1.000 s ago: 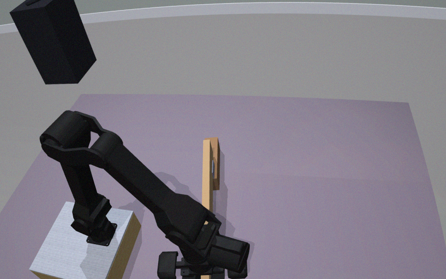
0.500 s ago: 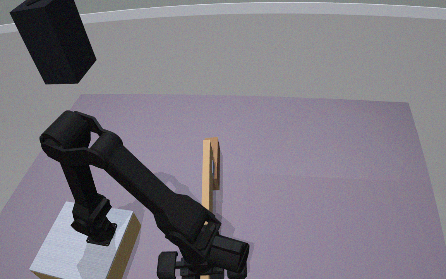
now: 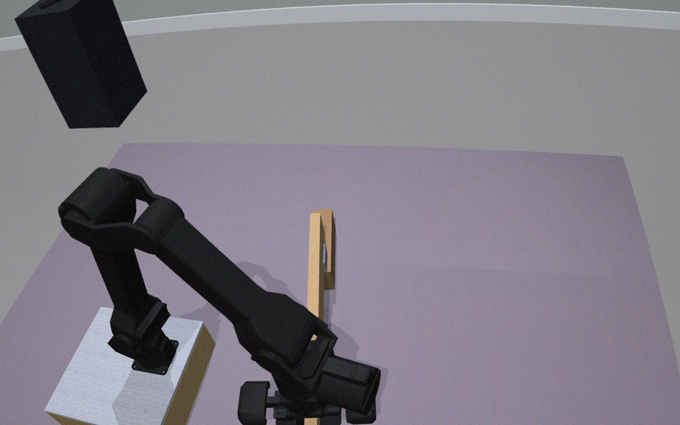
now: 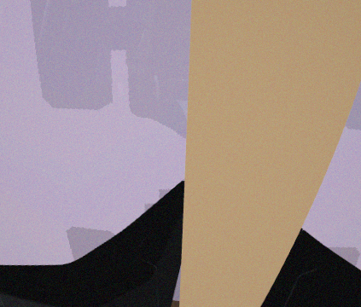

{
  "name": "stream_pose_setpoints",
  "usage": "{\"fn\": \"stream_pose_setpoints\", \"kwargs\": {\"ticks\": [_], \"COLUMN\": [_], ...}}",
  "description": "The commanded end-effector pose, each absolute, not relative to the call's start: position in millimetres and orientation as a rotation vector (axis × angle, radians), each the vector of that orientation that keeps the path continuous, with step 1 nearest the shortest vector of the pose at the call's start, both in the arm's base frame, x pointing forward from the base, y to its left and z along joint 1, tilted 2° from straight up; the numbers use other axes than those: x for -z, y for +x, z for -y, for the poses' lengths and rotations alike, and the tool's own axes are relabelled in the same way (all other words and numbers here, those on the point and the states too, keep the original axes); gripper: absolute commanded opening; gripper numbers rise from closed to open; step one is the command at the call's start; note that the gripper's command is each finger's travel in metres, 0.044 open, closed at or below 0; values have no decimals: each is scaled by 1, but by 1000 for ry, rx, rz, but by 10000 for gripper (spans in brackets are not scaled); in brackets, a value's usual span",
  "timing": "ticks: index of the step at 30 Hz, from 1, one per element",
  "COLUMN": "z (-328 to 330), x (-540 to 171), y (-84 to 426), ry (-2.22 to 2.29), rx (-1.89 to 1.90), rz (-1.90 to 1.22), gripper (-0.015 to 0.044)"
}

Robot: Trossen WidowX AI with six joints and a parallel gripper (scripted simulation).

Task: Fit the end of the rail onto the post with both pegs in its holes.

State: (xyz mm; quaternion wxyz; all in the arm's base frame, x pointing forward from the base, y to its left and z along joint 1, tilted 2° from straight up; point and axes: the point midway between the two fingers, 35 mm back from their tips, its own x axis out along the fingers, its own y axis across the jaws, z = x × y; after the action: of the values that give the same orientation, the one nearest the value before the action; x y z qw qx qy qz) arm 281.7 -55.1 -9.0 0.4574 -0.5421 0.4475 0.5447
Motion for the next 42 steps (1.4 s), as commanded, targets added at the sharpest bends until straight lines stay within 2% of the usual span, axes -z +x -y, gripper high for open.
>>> {"fn": "stream_pose_setpoints", "kwargs": {"ticks": [1,42], "z": [54,54], "x": [4,-16], "y": [284,286], "ry": [-1335,-1335], "rx": [-1339,-1339], "rz": [-1089,-1089], "gripper": [0,0]}}
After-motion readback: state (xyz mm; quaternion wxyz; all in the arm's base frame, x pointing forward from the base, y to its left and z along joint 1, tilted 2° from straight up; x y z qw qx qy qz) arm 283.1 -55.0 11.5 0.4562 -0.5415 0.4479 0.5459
